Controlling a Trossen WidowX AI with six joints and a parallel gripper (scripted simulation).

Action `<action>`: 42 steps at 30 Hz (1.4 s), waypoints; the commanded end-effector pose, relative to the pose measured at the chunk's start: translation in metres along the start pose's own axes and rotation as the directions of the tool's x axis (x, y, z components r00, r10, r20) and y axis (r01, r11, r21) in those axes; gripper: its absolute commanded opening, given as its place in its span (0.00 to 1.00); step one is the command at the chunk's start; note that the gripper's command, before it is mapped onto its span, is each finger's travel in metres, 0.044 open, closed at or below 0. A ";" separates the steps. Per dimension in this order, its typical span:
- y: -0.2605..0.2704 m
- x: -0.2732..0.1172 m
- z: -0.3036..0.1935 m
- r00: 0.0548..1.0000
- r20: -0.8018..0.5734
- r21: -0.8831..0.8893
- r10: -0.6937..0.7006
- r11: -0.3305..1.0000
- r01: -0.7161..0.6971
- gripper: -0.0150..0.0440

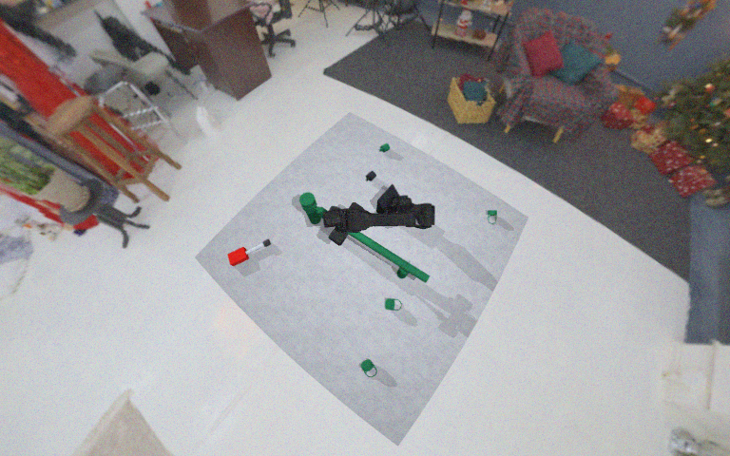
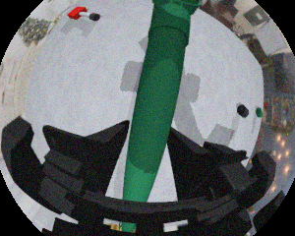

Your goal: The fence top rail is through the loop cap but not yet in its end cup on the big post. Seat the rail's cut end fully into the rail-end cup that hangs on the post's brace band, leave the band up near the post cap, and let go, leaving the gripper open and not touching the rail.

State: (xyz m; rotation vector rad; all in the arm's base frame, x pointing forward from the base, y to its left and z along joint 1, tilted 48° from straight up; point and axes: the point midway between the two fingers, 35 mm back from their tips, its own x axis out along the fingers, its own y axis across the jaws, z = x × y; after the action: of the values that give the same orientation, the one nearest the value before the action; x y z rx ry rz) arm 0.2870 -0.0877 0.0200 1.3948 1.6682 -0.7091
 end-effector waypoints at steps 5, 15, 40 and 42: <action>0.001 -0.031 -0.018 1.000 0.000 0.000 0.000 1.000 0.000 1.00; 0.001 -0.049 -0.025 1.000 0.000 0.005 0.003 1.000 -0.003 1.00; -0.003 -0.091 -0.027 1.000 -0.001 0.006 0.002 1.000 -0.002 1.00; -0.003 -0.091 -0.027 1.000 -0.001 0.006 0.002 1.000 -0.002 1.00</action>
State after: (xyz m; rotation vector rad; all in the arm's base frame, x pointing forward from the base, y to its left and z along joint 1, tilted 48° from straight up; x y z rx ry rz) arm 0.2825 -0.1105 0.1121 1.4088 1.6621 -0.7138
